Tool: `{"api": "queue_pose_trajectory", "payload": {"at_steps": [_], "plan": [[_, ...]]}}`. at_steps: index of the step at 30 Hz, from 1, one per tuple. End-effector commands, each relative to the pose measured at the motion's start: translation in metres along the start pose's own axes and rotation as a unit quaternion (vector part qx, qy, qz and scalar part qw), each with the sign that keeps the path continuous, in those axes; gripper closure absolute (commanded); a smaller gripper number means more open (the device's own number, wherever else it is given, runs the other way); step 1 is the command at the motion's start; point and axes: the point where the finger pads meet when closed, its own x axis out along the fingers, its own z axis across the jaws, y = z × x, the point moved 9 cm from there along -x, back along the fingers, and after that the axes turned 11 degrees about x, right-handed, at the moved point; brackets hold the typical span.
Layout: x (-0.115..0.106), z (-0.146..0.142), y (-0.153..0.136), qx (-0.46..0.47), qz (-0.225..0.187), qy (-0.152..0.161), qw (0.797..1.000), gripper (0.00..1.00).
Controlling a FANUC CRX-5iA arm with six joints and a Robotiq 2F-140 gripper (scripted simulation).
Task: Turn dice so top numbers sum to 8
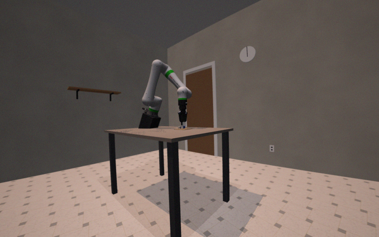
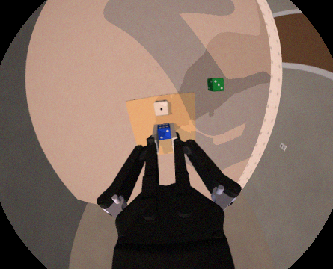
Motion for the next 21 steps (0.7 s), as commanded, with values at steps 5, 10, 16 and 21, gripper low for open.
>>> {"api": "queue_pose_trajectory", "payload": {"at_steps": [5, 10, 16, 21], "plan": [[-0.0001, 0.0000, -0.0002, 0.000, 0.000, 0.000, 1.000, 0.87], [0.0005, 0.0000, -0.0002, 0.000, 0.000, 0.000, 1.000, 0.87], [0.0018, 0.0000, -0.0002, 0.000, 0.000, 0.000, 1.000, 0.87], [0.0031, 0.0000, -0.0001, 0.000, 0.000, 0.000, 1.000, 0.87]]}}
